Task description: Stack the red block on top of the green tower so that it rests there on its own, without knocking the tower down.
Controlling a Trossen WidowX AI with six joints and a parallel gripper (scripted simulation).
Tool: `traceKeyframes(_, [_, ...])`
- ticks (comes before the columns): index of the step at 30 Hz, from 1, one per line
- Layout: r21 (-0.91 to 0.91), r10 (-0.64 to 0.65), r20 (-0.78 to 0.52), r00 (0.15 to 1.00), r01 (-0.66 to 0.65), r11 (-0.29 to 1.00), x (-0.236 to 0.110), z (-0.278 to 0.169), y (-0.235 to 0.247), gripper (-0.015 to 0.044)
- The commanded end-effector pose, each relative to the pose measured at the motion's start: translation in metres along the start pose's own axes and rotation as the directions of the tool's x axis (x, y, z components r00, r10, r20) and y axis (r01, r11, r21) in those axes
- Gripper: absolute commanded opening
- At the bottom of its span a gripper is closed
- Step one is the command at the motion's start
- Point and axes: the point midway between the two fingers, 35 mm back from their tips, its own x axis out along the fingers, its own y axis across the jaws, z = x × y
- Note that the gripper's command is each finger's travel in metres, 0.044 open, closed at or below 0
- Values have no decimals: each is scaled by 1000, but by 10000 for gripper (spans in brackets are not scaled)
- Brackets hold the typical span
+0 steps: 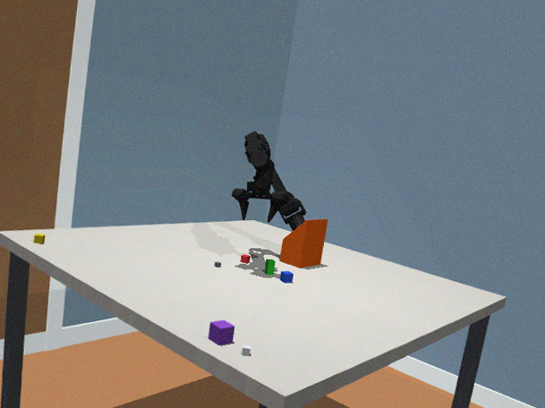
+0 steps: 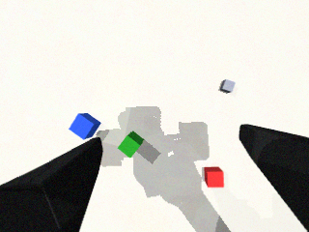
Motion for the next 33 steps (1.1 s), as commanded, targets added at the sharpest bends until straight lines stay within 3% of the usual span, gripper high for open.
traceKeyframes(1, [4, -48, -85, 995, 49, 999, 19, -26, -26, 440])
traceKeyframes(11, [-10, -122, -316, 941, 126, 992, 55, -100, -70, 440])
traceKeyframes(20, [-10, -123, -320, 940, 126, 992, 55, -105, -70, 440])
traceKeyframes(28, [-11, -124, -320, 939, 128, 992, 89, -117, -75, 440])
traceKeyframes(33, [-11, -125, -320, 939, 128, 992, 91, -119, -74, 440])
